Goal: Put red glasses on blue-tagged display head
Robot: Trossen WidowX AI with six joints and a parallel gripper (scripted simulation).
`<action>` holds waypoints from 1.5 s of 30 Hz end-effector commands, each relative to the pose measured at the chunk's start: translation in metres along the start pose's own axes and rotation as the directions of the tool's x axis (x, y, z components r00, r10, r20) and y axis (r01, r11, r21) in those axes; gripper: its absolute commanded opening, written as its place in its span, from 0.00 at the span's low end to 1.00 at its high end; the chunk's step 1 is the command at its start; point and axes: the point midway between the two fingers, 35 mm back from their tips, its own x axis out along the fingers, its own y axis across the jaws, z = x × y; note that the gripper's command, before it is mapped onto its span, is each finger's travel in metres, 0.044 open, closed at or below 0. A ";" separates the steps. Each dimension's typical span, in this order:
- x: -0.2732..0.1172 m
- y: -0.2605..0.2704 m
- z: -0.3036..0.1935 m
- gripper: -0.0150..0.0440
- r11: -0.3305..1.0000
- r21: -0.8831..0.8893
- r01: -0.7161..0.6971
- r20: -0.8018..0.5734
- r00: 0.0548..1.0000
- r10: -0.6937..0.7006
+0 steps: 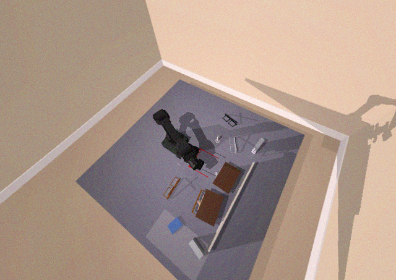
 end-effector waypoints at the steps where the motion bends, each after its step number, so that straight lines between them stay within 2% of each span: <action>1: 0.006 0.002 0.009 0.25 0.999 0.019 -0.025 -0.035 0.999 0.026; 10: 0.014 0.001 0.016 0.25 0.998 0.037 -0.049 -0.082 0.995 0.052; 45: 0.042 0.002 0.011 0.25 0.998 0.037 -0.049 -0.056 0.997 0.051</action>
